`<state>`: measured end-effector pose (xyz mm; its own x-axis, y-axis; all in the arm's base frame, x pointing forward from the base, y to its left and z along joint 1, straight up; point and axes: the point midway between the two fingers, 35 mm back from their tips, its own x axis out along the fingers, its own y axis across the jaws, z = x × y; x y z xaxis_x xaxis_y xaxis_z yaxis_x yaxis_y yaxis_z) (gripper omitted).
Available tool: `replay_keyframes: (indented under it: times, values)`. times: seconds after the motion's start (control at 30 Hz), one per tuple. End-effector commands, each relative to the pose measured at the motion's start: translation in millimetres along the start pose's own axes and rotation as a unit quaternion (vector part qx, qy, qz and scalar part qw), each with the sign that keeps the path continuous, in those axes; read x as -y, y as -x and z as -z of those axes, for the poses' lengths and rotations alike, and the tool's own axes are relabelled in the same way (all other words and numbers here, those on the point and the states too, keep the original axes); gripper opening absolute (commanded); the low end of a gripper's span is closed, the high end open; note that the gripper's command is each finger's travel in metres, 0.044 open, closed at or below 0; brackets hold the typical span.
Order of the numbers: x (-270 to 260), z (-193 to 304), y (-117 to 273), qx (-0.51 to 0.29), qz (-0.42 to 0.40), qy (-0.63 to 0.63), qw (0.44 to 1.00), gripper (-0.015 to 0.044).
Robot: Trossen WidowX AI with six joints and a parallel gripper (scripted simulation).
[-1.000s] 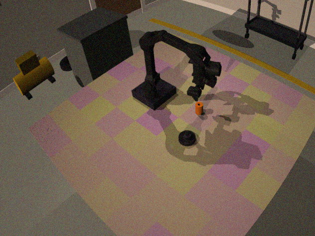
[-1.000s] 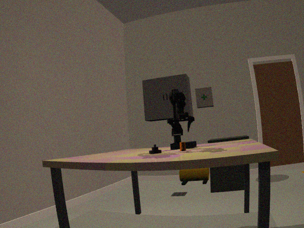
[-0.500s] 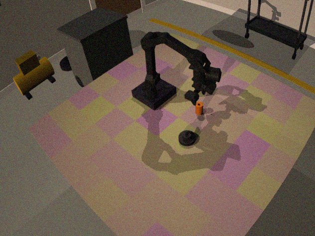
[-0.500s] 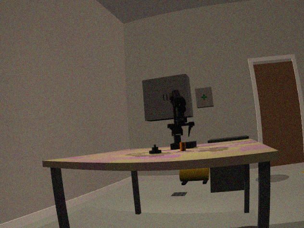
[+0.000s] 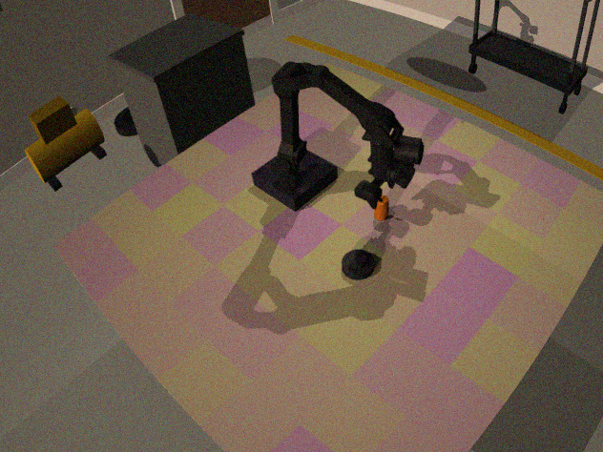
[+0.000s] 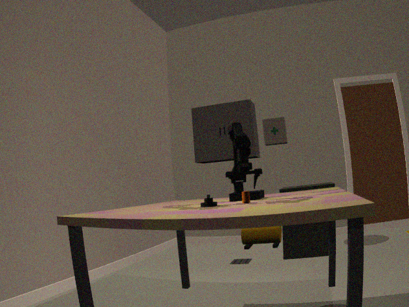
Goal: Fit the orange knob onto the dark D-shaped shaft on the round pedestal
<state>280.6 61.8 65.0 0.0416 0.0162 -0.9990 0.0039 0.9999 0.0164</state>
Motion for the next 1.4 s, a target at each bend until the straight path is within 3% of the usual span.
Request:
replay_keyframes:
  times: [0.0, 1.13, 1.37]
  values:
    - [1, 1, -8, -0.004, 0.003, -0.003, 1.0, 0.044]
    - [1, 4, -60, -0.004, 0.003, -0.003, 1.0, 0.044]
    - [1, 4, -60, -0.004, 0.003, -0.003, 1.0, 0.0256]
